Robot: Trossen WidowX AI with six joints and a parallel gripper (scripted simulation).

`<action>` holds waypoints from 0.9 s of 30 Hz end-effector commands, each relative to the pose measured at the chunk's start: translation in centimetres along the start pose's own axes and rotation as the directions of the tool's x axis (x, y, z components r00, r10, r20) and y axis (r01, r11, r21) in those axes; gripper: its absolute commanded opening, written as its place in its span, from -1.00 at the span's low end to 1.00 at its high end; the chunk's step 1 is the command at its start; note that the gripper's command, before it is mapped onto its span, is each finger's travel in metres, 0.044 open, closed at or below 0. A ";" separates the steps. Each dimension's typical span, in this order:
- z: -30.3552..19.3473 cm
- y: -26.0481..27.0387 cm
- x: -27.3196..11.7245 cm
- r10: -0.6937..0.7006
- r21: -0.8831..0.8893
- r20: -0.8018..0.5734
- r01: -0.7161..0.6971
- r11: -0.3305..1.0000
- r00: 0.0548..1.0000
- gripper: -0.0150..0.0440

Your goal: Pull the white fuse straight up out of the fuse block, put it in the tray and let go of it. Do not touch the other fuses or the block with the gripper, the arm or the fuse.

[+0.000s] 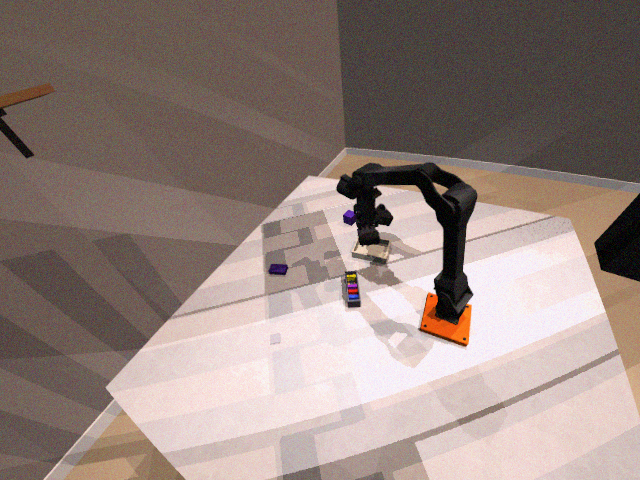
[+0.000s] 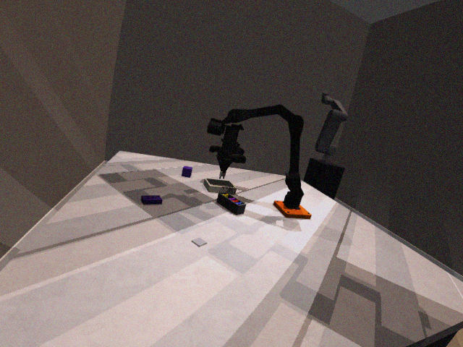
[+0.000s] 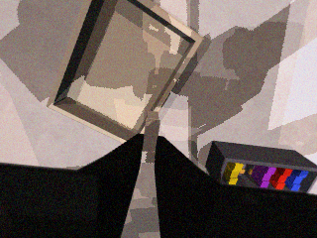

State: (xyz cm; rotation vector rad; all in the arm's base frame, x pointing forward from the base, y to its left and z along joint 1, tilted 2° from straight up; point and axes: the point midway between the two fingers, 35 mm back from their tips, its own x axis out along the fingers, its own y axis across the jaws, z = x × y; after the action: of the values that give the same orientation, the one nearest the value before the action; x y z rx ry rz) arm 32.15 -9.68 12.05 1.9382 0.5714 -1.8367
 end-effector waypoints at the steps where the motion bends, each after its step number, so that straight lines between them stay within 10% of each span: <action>1: 1.6 1.9 0.0 0.001 -0.002 0.002 -0.001 1.000 1.000 -0.49; 27: 3.1 3.5 2.8 0.002 -0.002 0.003 -0.002 1.000 1.000 -0.49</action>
State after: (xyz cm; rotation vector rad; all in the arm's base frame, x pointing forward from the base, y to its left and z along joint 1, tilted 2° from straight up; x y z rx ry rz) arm 31.75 -14.30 9.88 1.9392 0.5604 -1.8332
